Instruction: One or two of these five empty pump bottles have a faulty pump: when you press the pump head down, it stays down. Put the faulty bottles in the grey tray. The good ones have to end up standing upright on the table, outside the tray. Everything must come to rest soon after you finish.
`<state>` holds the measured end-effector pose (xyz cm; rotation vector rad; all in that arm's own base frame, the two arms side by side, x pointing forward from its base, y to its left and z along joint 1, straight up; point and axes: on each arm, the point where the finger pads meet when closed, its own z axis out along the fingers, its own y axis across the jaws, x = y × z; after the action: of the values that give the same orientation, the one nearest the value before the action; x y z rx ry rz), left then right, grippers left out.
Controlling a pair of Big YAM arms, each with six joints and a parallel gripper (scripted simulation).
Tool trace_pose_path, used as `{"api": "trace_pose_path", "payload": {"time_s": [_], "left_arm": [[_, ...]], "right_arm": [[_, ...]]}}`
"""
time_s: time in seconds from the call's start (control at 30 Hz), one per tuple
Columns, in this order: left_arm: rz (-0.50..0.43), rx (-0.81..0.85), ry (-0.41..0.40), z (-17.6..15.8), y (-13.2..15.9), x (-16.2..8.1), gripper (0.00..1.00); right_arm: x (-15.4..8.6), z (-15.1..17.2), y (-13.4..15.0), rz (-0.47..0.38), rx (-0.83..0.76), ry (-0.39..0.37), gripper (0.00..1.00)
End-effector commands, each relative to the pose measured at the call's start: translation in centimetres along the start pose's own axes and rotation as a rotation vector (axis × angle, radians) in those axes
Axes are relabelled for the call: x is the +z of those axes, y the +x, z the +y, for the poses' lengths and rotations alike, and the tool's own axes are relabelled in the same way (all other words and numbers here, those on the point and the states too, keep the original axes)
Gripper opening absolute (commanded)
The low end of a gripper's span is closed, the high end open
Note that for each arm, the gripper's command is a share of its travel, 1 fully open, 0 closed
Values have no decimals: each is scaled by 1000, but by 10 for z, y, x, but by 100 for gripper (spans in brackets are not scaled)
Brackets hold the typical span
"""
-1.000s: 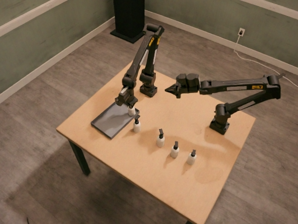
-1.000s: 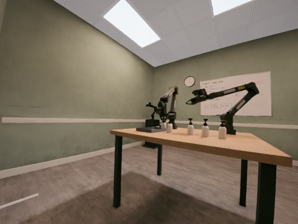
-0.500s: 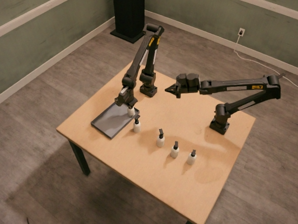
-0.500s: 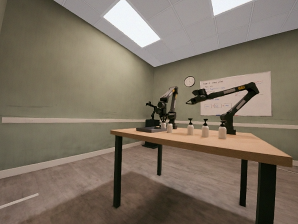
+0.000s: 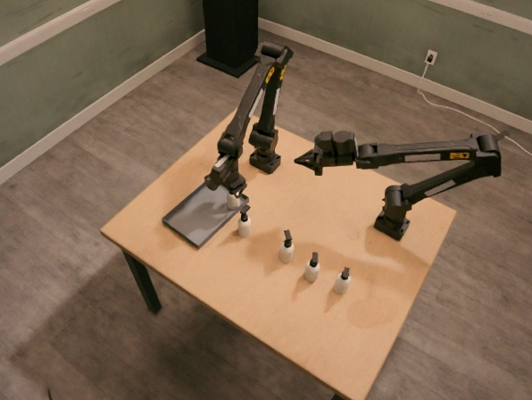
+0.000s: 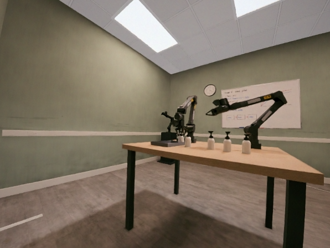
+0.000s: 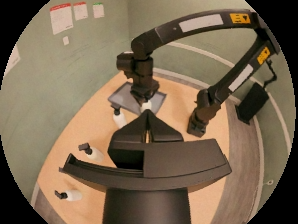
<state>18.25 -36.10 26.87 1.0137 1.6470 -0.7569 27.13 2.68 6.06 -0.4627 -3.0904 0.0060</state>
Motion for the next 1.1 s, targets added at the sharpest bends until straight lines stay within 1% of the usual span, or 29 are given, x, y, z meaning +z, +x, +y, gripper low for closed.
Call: {"api": "trace_pose_path", "payload": {"time_s": [0.0,0.2,0.33,0.5,0.57,0.7,0.73,0.77,0.8,0.93,1.03,1.07], "left_arm": [[-33,3,-10,3,-12,0,0],[-33,3,-10,3,-12,0,0],[-33,3,-10,3,-12,0,0],[-33,3,-10,3,-12,0,0],[-33,3,-10,3,-12,0,0],[-33,3,-10,3,-12,0,0],[-33,3,-10,3,-12,0,0],[-33,3,-10,3,-12,0,0],[-33,3,-10,3,-12,0,0],[-33,3,-10,3,-12,0,0],[-33,3,-10,3,-12,0,0],[-33,3,-10,3,-12,0,0]], "right_arm": [[-24,3,-24,-73,2,-27,75],[-35,2,-25,-85,2,-30,75],[-34,1,-24,-77,2,-27,75],[-49,4,-21,-85,2,-32,75],[-55,12,-19,-85,2,-35,75],[-77,13,-16,-84,2,-35,75],[-62,4,-6,-37,2,-13,75],[-59,5,-8,-41,2,-15,75],[-52,4,-6,-22,2,-7,75],[-47,2,-4,-11,2,-2,75],[-48,1,-3,-19,2,-5,75],[-57,4,-9,-32,-15,-10,86]]}}
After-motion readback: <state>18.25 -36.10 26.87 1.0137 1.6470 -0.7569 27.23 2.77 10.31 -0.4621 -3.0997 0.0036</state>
